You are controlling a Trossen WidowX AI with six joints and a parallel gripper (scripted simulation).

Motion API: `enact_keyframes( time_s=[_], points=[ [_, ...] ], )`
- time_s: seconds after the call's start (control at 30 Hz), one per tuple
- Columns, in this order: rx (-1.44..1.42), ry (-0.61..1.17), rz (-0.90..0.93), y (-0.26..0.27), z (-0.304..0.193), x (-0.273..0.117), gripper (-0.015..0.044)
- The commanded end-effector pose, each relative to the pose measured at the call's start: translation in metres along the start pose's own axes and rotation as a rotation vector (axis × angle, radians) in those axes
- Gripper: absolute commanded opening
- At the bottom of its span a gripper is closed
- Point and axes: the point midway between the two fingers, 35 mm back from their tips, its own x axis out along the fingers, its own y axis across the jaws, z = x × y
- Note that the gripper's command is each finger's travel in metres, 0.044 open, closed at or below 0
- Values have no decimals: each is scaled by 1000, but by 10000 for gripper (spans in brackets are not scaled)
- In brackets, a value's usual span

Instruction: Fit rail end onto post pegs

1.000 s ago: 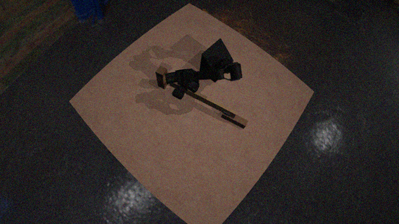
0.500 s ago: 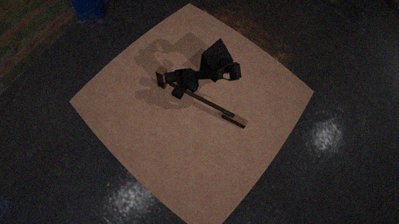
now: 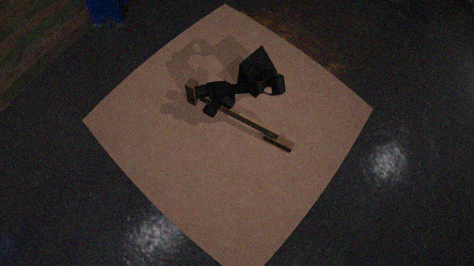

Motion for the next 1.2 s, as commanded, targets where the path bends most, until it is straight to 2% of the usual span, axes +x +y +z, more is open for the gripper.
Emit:
enact_keyframes(
  time_s=[0.0,1.17],
  points=[
    [-2,7,-11,-2,-4,-3,0],
    [-2,7,-11,-2,-14,-3,0]
  ],
)
